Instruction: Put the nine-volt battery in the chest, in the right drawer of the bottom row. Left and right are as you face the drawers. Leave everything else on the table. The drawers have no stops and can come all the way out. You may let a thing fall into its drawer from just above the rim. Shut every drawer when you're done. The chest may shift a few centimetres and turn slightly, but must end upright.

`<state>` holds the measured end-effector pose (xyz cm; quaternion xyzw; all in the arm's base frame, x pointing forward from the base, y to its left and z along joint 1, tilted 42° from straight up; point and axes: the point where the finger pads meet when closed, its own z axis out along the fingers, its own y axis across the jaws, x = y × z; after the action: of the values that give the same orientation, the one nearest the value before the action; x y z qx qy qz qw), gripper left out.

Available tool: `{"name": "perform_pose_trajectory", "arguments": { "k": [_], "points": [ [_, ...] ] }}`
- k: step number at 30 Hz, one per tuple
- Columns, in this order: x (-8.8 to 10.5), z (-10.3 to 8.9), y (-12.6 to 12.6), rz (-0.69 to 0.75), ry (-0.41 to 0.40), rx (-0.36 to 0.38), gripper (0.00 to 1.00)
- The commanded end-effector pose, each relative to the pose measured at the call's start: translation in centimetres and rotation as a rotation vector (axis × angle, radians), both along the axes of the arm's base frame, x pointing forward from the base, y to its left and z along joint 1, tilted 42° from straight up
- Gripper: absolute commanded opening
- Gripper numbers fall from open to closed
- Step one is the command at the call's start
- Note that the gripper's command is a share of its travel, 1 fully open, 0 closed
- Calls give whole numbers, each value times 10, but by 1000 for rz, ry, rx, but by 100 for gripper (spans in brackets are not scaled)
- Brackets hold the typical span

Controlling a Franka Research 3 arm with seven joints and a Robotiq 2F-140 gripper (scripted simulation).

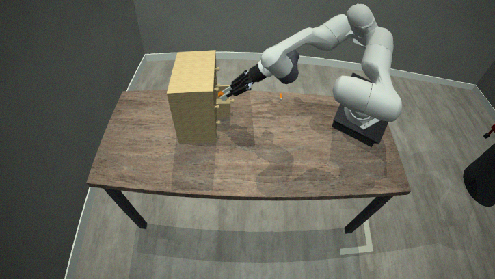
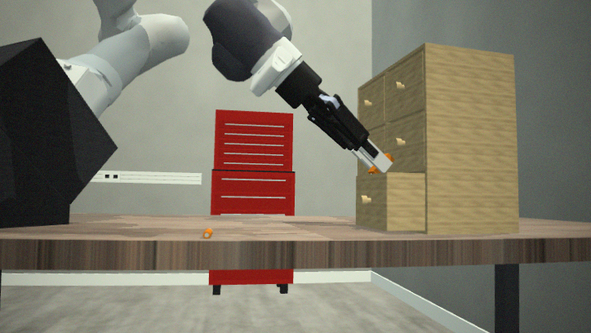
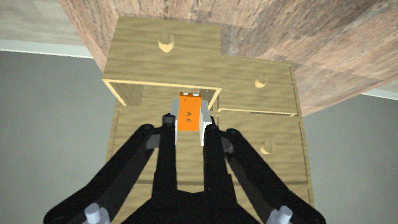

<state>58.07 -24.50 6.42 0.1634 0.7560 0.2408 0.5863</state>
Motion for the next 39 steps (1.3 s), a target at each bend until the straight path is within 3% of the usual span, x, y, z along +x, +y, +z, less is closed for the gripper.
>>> {"name": "perform_pose_trajectory", "arguments": {
  "k": [1, 14, 24, 25, 39],
  "points": [
    [0, -1, -1, -3, 1, -5, 22],
    [0, -1, -1, -3, 1, -5, 22],
    [0, -1, -1, -3, 1, -5, 33],
    [0, -1, -1, -3, 1, -5, 100],
    [0, -1, -1, -3, 1, -5, 100]
  ]
}}
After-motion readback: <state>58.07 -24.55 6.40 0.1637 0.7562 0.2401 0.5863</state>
